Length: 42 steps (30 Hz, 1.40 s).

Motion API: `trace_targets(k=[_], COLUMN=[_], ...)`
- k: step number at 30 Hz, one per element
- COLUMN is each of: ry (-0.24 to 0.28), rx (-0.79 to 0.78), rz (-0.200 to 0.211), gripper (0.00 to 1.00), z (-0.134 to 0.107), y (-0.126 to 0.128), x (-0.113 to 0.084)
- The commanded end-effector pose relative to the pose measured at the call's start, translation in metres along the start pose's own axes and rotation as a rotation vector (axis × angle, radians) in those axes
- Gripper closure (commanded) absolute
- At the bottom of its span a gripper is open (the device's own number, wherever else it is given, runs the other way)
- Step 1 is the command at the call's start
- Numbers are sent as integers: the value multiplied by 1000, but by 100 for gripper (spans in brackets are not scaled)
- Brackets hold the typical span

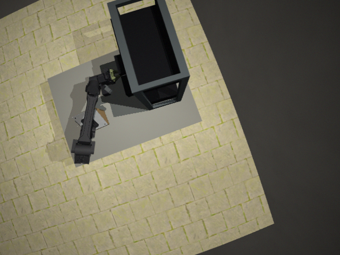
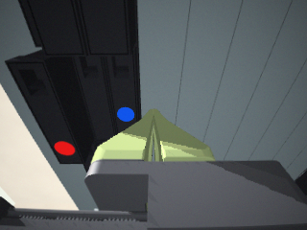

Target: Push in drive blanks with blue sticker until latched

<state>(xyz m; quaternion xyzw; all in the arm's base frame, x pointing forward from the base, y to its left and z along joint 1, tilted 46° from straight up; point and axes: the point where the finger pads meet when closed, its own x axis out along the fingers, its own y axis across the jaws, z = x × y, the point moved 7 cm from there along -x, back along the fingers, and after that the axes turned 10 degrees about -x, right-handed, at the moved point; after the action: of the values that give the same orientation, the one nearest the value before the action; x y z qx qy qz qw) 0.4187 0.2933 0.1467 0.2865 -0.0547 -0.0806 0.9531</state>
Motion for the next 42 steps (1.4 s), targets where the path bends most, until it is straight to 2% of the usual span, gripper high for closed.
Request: trace_targets(k=[1,4,7,8,10,11,16,20,25,27,34,35,39,42], ry=[5,6,6,-7,-7,-24,2,3,4,4,4,-8,-6,2], rx=[21,21,21,44,44,45,-5,-5,4,4,13,35,32,17], rz=[52,52,51,55,55,35,23,25,25,25,26,32,29,26], gripper=[100,100,100,100,100,100,100,100,100,100,100,100,100,100], z=[4,4,4,7,7,10,11,29,65,65,112,121,128,121], y=[17,15,14,23,23,18,6,9,16,16,26,37,36,35], x=[-40,-58,-66,-61,-61,-49,-56,-58,-63,-63,-68,-65,-67,-65])
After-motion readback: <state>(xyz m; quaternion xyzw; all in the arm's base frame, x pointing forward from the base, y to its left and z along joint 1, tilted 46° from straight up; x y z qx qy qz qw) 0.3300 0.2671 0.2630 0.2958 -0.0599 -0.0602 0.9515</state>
